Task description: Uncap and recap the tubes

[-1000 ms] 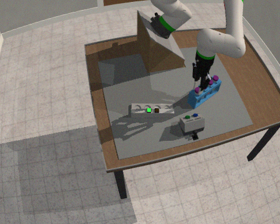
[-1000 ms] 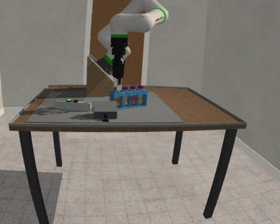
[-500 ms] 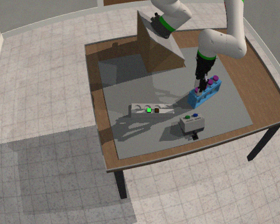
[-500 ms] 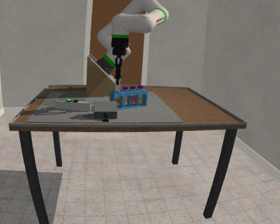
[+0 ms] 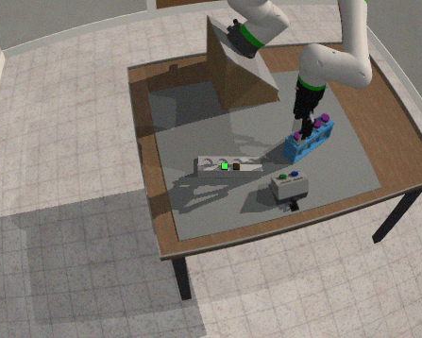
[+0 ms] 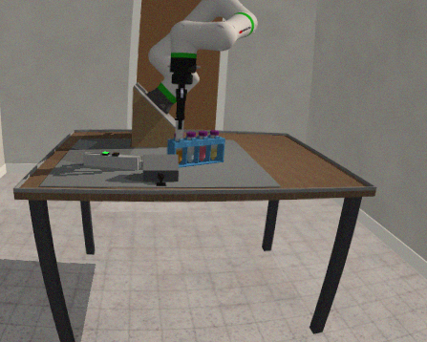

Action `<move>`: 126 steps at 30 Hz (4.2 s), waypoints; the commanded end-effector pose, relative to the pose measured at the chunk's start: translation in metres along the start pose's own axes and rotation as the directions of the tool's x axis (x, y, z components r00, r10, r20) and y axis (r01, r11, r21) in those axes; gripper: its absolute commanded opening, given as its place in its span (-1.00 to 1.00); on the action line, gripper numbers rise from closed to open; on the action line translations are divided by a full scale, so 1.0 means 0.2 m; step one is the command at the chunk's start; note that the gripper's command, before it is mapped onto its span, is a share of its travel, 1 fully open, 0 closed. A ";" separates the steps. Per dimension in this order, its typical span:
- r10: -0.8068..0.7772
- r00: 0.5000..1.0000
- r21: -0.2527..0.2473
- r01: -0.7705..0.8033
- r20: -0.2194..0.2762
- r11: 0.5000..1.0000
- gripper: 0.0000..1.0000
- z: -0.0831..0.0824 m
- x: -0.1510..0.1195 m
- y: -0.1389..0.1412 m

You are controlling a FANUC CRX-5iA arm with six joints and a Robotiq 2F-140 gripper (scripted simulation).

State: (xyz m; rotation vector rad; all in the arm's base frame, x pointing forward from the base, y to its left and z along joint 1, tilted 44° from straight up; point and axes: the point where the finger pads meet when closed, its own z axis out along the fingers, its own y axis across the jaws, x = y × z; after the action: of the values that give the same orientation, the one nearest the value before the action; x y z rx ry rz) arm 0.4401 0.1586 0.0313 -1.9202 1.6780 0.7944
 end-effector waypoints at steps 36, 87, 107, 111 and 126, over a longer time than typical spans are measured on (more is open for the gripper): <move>-0.826 0.563 0.003 0.826 0.001 0.563 -1.00 0.00 0.00 0.00; -0.256 0.967 0.002 0.256 0.002 0.967 -0.31 0.00 0.00 0.00; -0.663 0.749 0.003 0.663 0.001 0.749 -1.00 0.00 0.00 0.00; -0.663 0.749 0.003 0.663 0.001 0.749 -1.00 0.00 0.00 0.00; -0.412 0.911 0.002 0.412 0.002 0.911 -1.00 0.00 0.00 0.00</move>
State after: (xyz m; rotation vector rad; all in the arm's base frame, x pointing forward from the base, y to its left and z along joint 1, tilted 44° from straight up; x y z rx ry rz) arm 0.4400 0.1587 0.0310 -2.2233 1.0311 0.5626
